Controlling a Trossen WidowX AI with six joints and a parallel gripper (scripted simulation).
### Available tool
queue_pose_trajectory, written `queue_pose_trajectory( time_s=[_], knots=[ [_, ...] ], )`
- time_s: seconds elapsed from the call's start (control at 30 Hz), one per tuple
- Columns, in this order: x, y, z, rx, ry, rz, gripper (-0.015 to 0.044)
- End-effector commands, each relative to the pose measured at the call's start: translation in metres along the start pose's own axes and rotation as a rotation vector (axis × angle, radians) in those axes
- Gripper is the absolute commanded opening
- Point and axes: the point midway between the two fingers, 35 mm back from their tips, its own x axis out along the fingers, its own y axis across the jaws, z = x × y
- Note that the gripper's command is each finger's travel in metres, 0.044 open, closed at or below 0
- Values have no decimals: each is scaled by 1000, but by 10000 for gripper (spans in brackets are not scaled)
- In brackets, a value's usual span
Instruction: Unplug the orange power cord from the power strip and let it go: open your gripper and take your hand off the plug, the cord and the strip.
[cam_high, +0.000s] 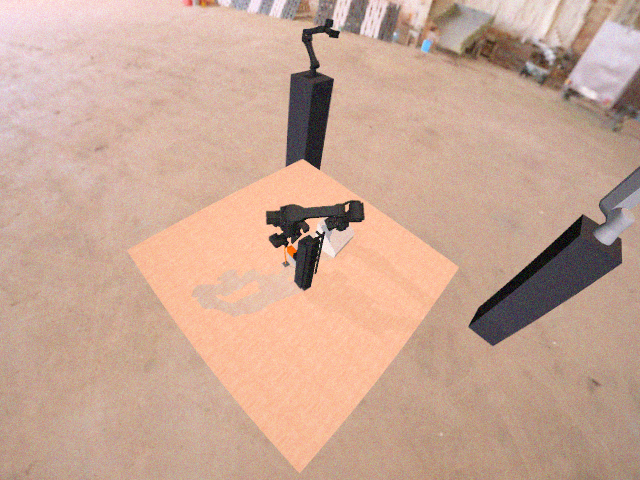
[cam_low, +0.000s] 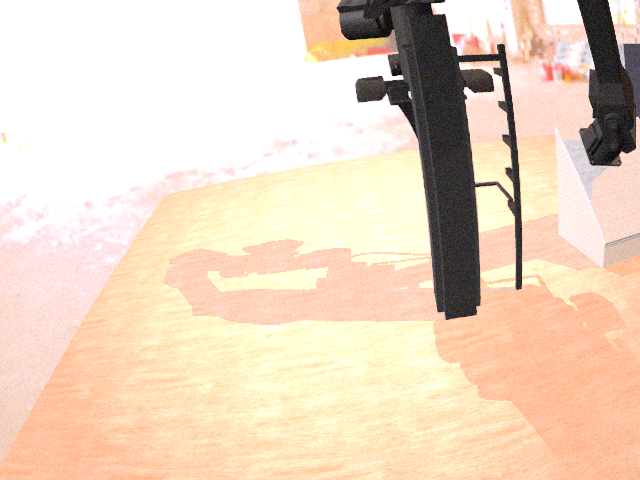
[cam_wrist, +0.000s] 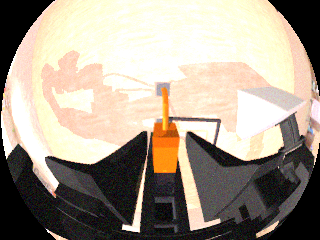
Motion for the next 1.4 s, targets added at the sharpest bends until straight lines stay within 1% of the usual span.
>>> queue_pose_trajectory(
  time_s=[0.0, 0.23, 0.7, 0.8, 1.1, 1.13, 1.37],
  knots=[
    [0, 0, -6, 2, 4, -1, 160],
    [0, -1, -16, 2, 5, -1, 160],
    [12, -1, -17, 2, 5, -1, 160],
    [10, -1, -16, -1, 2, -1, 81],
    [10, -1, -16, -1, 2, -1, 21],
    [10, -1, -16, -1, 2, -1, 0],
    [10, 0, -8, 0, 0, -1, 0]
  ],
)
